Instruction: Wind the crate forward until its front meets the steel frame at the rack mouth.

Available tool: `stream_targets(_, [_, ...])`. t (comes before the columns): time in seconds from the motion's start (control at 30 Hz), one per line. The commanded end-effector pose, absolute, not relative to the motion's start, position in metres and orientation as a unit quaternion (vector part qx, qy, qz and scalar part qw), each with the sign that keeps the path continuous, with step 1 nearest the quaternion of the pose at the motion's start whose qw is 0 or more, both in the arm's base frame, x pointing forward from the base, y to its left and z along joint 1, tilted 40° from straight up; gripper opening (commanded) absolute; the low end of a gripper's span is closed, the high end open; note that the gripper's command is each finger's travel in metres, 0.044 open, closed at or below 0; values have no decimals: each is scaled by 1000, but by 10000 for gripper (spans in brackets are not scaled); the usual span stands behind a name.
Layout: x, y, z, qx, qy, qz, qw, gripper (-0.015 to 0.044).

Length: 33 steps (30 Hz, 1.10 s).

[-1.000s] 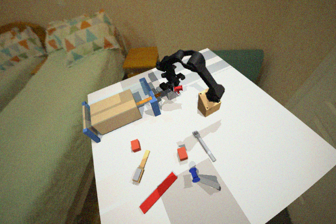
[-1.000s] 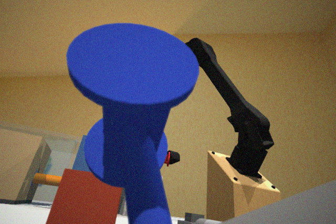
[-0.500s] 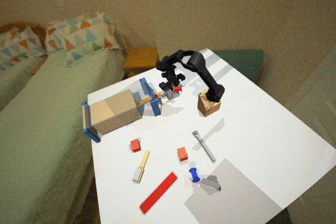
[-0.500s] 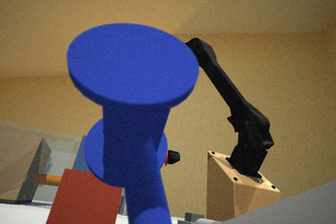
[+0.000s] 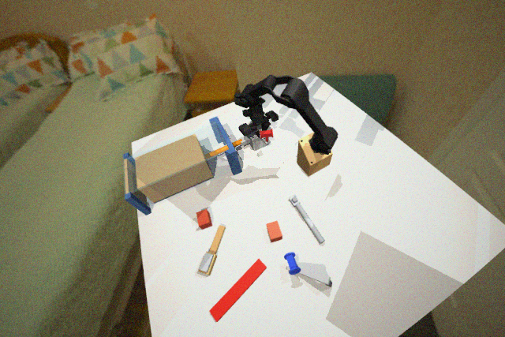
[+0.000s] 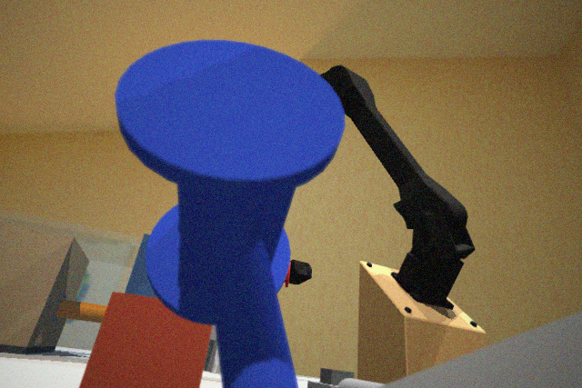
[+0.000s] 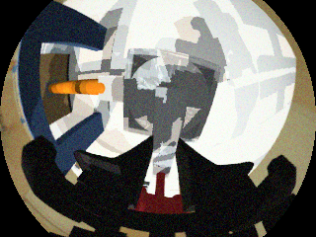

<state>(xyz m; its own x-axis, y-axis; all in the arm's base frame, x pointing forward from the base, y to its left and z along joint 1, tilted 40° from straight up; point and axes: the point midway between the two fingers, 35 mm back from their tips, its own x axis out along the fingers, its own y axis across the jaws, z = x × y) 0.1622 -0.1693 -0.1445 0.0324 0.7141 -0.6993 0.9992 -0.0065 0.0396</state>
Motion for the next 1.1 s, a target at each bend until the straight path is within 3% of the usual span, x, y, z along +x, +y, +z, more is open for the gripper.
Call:
stream_targets(0.0, [162,-166,-147,659,651,-248,283,0])
stream_targets(0.6, [166,-166,-147,674,636,-274,256,0])
stream_targets(1.07, [163,-170,-145,668,641,-266,269,368])
